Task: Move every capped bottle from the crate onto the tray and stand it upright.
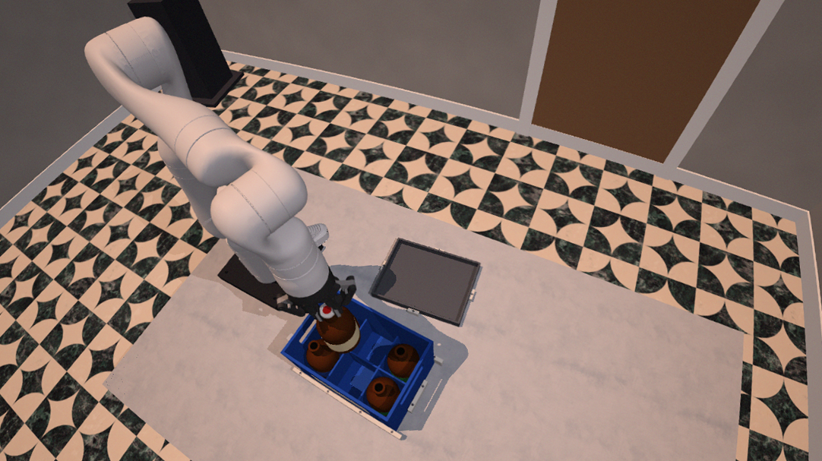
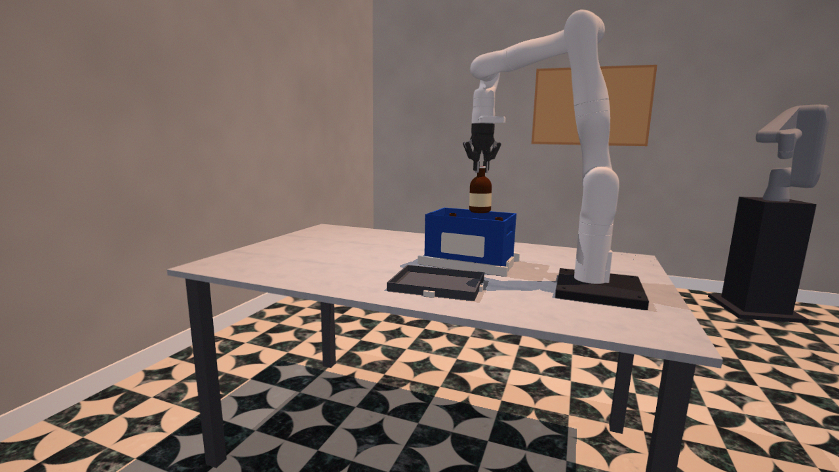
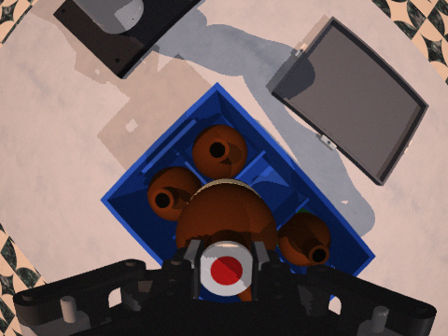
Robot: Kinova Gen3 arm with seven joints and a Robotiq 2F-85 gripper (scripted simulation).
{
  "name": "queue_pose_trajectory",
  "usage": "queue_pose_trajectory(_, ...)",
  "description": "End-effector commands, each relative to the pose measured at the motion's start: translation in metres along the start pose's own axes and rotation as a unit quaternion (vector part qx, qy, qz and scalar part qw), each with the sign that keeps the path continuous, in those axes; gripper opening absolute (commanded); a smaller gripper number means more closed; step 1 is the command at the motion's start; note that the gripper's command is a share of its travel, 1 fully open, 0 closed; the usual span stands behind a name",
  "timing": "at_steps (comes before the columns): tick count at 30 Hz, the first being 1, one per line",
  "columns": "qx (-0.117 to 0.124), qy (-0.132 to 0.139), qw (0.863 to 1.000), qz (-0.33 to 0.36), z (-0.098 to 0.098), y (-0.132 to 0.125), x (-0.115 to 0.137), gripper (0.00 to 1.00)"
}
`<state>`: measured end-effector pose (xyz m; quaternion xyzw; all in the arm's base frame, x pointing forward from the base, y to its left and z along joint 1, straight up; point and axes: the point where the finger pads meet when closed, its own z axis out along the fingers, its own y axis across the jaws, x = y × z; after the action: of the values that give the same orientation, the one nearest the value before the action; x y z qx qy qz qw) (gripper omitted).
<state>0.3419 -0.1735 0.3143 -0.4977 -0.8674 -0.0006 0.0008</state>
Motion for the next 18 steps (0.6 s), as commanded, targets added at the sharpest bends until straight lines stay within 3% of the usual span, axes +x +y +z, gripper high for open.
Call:
queue_pose_trajectory(1, -0.001, -0.005, 1.000, -0.002, -0.002, 0.005, 0.004, 0.00)
queue_pose_trajectory(18, -0.001, -0.005, 1.000, -0.002, -0.002, 0.022, 0.025, 0.00)
